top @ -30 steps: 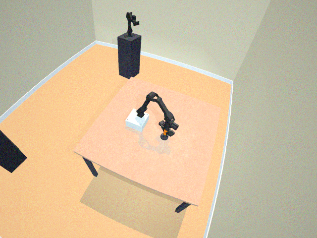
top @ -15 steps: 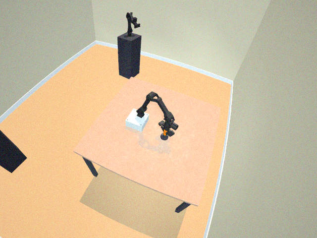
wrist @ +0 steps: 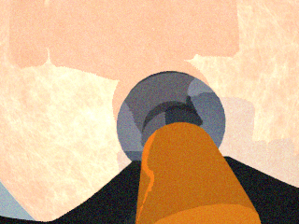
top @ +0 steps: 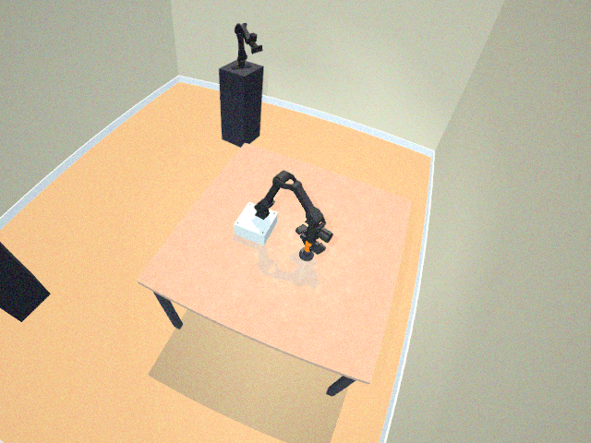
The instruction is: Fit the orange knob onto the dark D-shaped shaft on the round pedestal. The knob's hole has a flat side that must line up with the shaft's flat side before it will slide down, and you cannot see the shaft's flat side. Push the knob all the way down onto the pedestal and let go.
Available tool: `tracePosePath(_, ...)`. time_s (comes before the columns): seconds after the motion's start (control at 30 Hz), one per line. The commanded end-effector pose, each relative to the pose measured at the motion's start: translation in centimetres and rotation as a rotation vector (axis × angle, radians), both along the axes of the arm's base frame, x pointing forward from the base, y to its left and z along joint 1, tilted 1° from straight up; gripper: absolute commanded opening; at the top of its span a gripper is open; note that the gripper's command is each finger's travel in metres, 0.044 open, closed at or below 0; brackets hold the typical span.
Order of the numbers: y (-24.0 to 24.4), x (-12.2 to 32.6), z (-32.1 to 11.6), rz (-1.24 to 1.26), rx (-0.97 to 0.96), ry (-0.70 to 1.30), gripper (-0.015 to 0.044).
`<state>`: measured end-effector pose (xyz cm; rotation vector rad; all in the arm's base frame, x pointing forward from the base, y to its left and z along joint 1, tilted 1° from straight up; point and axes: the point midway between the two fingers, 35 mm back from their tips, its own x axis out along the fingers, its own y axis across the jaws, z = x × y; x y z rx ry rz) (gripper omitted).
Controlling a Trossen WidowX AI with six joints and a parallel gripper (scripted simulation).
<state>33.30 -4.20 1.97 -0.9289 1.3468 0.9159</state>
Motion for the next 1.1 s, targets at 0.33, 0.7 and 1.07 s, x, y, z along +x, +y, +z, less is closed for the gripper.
tracePosePath(0.33, -0.11, 0.21, 0.40, 0.213, -0.009, -0.004, 0.0000)
tracePosePath(0.7, -0.08, 0.01, -0.04, 0.213, -0.009, -0.004, 0.0000)
tracePosePath(1.07, -0.08, 0.09, -0.08, 0.213, -0.009, -0.004, 0.0000)
